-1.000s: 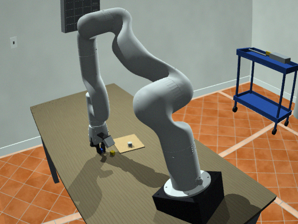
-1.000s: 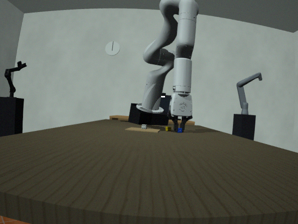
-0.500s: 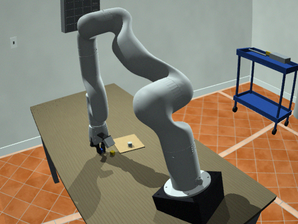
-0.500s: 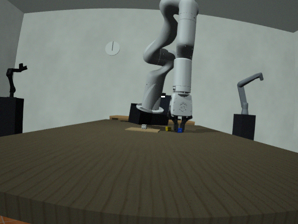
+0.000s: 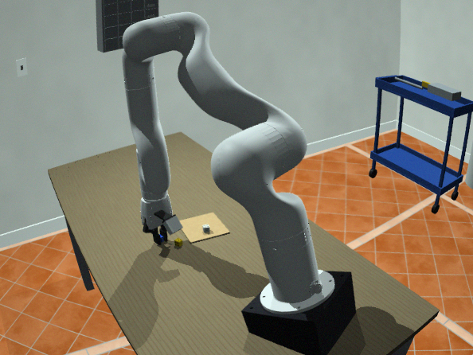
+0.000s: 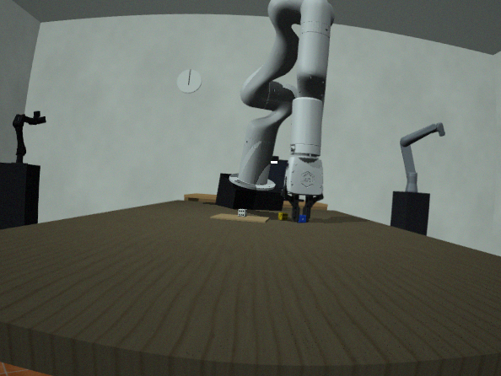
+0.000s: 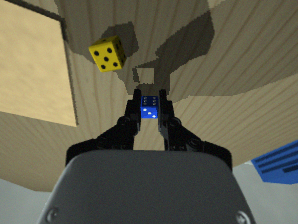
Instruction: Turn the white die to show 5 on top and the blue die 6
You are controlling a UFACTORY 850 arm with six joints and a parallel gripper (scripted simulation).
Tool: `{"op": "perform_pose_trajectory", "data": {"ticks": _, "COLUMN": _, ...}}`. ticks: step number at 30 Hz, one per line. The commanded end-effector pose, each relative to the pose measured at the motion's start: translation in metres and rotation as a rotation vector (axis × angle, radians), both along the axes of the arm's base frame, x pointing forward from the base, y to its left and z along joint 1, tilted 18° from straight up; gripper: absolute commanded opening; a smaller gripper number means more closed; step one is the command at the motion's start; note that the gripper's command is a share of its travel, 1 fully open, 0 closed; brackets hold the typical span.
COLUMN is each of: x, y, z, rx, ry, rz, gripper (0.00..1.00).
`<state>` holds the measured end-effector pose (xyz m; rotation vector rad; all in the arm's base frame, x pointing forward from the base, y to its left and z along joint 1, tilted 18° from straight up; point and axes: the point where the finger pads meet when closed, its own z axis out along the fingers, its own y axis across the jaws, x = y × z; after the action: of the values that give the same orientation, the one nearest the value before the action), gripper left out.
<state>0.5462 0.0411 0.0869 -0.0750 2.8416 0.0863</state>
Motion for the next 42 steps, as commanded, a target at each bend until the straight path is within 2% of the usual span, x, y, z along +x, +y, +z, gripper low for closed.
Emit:
{"op": "perform_pose_trajectory", "data": {"ticks": 1, "x": 0.0, "y": 0.0, "z": 0.001, "rx": -0.001, "ry": -0.005, "rz": -0.001, "gripper": 0.15}}
{"op": "perform_pose_trajectory", "data": {"ticks": 24, "x": -0.003, "y": -0.001, "z": 0.011, "rx": -0.001, "ry": -0.005, "rz": -0.001, "gripper": 0.15}}
{"op": "perform_pose_trajectory", "data": {"ticks": 42, "x": -0.009, "y": -0.002, "z": 0.031, "rx": -0.001, "ry": -0.005, "rz": -0.001, "gripper": 0.15}}
